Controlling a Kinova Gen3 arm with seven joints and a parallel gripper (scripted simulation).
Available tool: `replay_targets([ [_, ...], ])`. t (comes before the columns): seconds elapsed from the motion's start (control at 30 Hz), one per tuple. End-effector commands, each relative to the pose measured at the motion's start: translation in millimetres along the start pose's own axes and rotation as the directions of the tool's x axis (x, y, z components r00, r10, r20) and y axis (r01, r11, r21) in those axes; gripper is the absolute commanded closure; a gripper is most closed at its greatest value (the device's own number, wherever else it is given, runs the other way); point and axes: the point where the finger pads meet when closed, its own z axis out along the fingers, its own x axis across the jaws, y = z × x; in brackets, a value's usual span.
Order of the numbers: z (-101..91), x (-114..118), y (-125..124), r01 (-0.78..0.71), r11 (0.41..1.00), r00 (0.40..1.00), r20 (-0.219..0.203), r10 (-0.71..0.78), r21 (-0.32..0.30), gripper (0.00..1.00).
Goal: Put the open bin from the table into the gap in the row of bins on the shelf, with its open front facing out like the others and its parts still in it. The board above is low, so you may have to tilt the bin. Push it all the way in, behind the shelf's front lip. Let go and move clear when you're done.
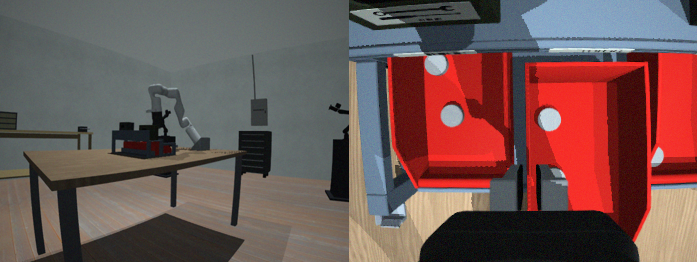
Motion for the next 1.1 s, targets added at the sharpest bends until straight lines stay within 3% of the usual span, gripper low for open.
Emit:
replay_targets([
  [0.0, -6.6, -0.5, -0.6, 0.000, 1.000, 1.000, 0.002, 0.000, 0.006, 0.68],
  [0.4, -24.4, -0.5, 1.9, 0.000, 1.000, 1.000, 0.002, 0.000, 0.006, 0.68],
  [1.07, -37.4, -0.4, 3.7, 0.000, 1.000, 1.000, 0.002, 0.000, 0.006, 0.68],
])
